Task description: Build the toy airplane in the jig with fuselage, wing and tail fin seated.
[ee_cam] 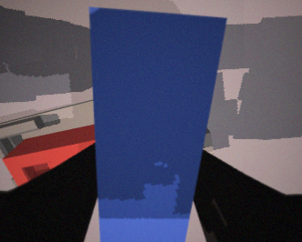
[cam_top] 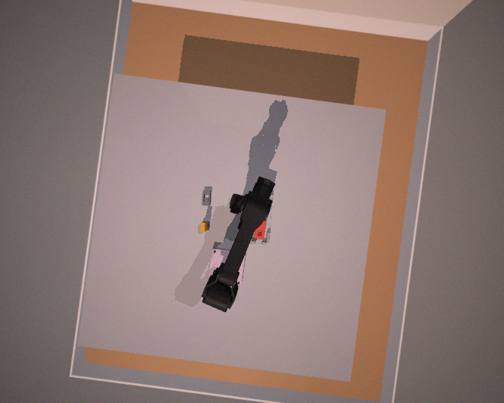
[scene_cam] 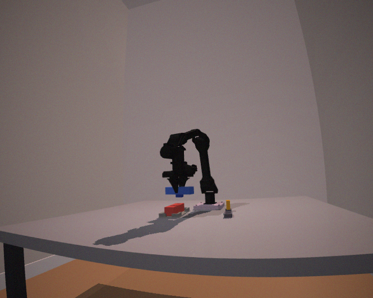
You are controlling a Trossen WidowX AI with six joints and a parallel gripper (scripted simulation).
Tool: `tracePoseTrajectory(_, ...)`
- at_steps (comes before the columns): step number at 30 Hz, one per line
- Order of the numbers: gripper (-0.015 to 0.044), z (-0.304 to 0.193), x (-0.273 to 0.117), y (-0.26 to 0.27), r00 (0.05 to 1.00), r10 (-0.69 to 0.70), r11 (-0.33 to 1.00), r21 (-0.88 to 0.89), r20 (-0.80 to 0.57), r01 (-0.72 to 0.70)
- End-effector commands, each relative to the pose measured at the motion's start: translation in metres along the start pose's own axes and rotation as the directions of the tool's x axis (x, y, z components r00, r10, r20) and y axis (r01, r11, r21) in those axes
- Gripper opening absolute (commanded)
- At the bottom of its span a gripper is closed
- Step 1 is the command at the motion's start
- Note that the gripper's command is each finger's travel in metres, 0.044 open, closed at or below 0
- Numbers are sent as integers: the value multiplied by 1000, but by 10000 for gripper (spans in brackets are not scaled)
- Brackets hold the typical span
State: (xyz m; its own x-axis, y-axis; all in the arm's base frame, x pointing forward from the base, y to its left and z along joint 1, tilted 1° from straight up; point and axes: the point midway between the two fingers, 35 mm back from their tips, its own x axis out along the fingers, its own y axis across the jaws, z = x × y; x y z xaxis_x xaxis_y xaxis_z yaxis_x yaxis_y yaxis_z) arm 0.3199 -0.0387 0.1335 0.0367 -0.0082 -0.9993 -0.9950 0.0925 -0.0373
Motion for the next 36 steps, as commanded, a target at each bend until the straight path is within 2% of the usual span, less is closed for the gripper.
tracePoseTrajectory(1,0,-11,1,2,1000,-4,998,-65,3,4)
tracePoseTrajectory(14,0,-45,8,12,1000,-4,964,-266,-1,3)
tracePoseTrajectory(22,197,-45,8,12,1000,-4,964,-266,-1,3)
tracePoseTrajectory(36,197,-45,14,11,1000,-4,964,-266,-1,3)
